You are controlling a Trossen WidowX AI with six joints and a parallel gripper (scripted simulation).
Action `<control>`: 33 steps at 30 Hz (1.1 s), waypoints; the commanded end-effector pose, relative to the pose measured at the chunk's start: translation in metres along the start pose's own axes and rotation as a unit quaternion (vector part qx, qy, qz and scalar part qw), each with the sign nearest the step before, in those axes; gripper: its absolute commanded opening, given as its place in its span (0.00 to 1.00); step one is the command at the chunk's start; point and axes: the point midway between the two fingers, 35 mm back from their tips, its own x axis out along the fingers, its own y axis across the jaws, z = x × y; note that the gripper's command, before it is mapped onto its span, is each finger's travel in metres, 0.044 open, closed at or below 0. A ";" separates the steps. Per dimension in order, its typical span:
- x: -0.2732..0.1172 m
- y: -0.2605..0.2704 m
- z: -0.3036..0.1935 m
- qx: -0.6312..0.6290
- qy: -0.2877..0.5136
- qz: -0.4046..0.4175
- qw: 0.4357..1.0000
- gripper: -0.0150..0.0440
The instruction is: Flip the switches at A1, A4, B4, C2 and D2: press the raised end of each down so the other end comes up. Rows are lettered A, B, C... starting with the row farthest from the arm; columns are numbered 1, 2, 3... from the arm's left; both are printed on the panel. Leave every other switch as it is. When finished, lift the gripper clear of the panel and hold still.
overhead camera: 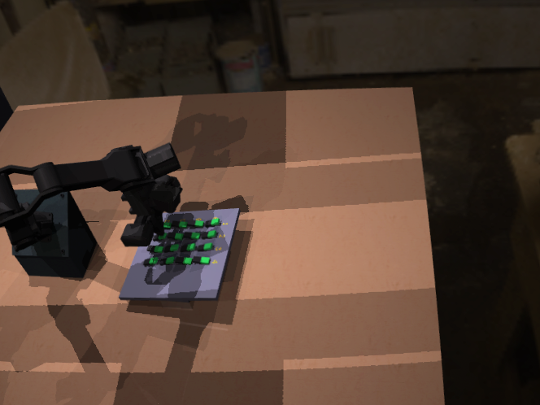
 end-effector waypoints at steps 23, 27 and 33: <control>0.004 0.000 0.000 -0.002 -0.002 -0.002 1.000 0.25; 0.004 0.000 0.000 -0.002 -0.002 -0.002 1.000 0.25; 0.005 0.000 0.000 -0.002 -0.002 -0.002 1.000 0.25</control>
